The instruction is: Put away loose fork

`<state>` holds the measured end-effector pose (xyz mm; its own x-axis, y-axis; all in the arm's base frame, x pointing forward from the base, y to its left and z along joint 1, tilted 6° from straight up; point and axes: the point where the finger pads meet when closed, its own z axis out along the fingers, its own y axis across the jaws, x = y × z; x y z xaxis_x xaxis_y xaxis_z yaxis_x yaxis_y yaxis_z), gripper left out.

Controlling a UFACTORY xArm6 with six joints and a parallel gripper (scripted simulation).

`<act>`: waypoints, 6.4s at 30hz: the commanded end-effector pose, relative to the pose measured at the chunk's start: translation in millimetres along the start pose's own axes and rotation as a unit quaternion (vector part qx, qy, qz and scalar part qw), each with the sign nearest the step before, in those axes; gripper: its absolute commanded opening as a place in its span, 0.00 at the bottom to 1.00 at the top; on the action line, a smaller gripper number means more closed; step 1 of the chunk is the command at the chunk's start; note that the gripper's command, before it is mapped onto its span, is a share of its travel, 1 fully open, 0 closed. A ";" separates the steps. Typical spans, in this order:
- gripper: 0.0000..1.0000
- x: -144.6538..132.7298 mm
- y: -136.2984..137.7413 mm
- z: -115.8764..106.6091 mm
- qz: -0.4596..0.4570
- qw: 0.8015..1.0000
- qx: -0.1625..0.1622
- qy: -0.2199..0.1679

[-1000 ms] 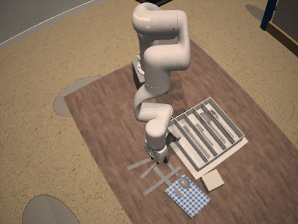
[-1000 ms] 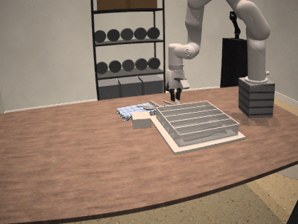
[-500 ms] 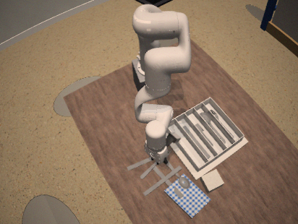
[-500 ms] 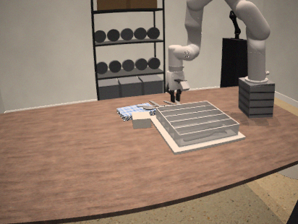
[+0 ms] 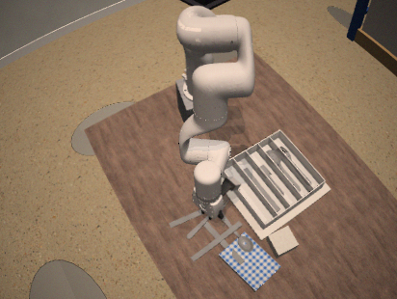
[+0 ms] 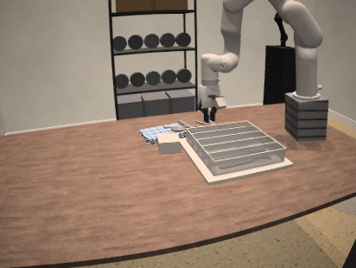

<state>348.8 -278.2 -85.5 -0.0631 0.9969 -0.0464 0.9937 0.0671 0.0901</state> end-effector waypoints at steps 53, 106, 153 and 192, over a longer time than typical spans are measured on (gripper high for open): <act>0.28 -2.0 2.3 19.3 0.000 1.000 -0.001 -0.001; 0.03 -2.1 2.3 29.6 0.000 1.000 -0.001 -0.001; 0.03 -2.0 2.3 14.0 0.000 1.000 -0.001 -0.001; 0.03 -1.8 2.0 -111.3 0.000 1.000 -0.001 -0.001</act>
<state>339.8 -274.6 18.1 -0.0631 0.9970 -0.0456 0.9937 0.0670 0.0894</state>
